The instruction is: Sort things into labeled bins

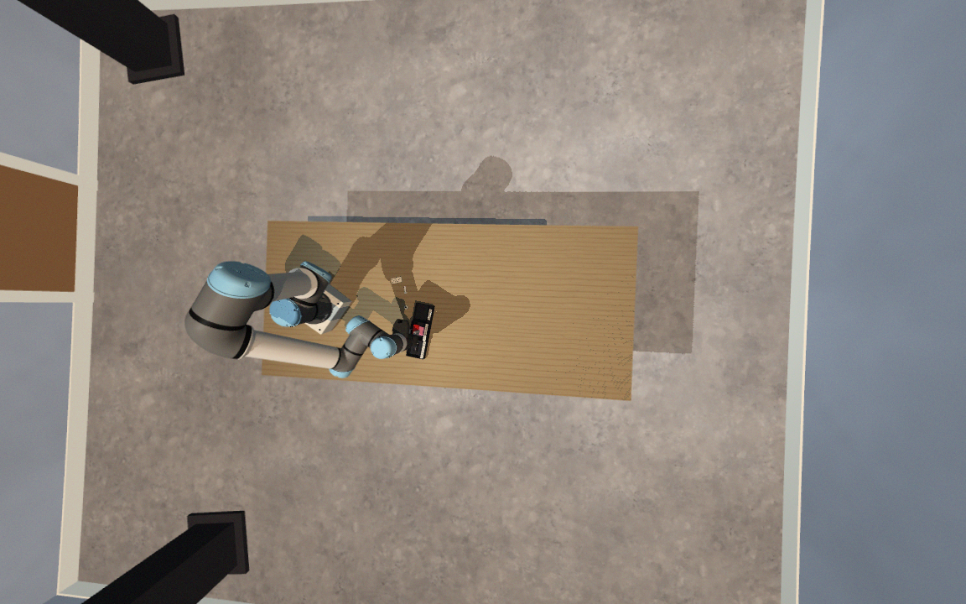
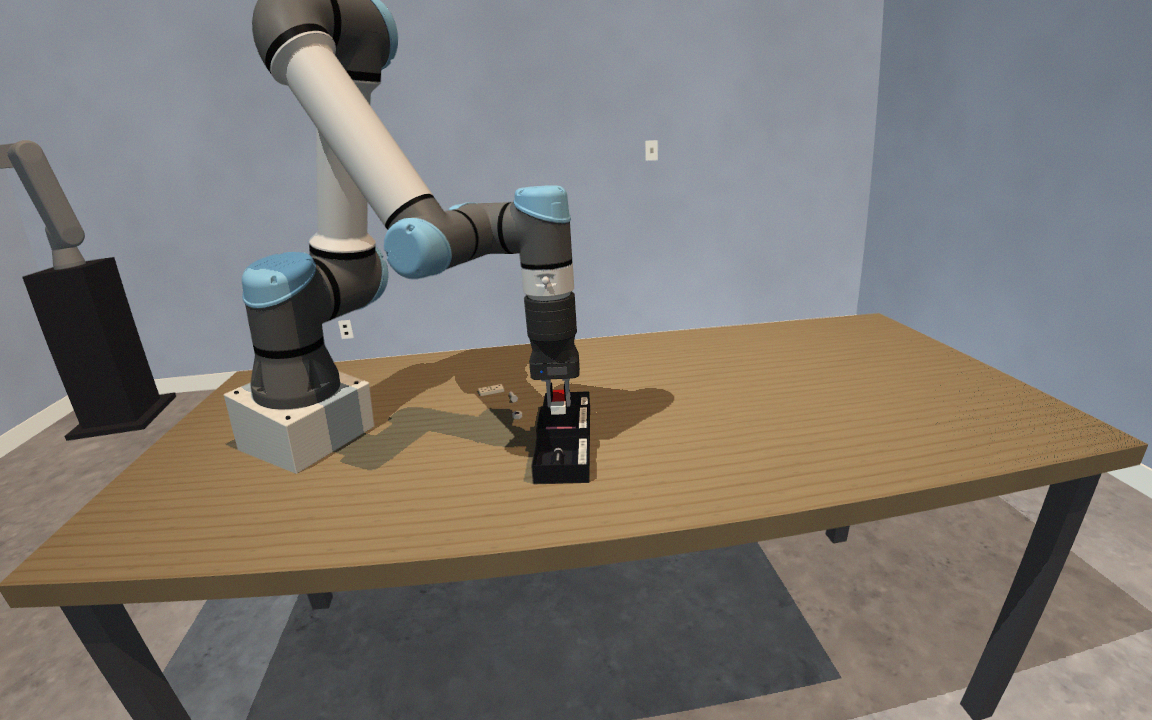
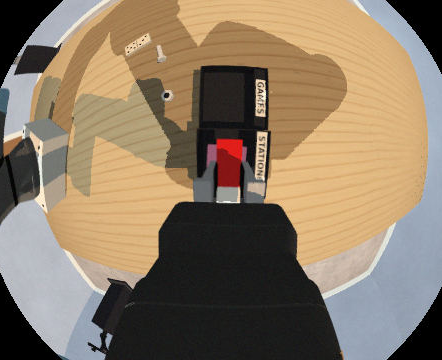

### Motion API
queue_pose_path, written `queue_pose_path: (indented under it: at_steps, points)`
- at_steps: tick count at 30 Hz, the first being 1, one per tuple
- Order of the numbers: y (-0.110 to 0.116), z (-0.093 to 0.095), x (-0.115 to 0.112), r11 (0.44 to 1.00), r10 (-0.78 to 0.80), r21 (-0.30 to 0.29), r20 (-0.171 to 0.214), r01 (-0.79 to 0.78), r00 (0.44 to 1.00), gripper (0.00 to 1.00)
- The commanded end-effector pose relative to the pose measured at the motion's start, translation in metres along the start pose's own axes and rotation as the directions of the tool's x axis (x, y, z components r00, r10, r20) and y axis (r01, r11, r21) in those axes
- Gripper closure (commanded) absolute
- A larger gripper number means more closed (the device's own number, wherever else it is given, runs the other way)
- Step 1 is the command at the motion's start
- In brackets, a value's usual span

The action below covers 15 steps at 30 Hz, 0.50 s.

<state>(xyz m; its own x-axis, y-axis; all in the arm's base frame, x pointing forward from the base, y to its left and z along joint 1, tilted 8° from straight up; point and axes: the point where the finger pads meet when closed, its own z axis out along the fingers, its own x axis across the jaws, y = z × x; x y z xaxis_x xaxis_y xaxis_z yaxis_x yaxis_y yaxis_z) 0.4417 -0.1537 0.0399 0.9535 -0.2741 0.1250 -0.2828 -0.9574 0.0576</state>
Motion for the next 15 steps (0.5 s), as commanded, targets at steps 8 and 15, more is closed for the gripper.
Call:
queue_pose_path:
  at_steps: [8,15]
  points:
    - [0.0,0.002,0.001,1.0,0.004,0.0,0.006,-0.004,1.0,0.55]
    - [0.0,0.002,-0.002,1.0,0.004,0.0,0.006,-0.004,1.0,0.55]
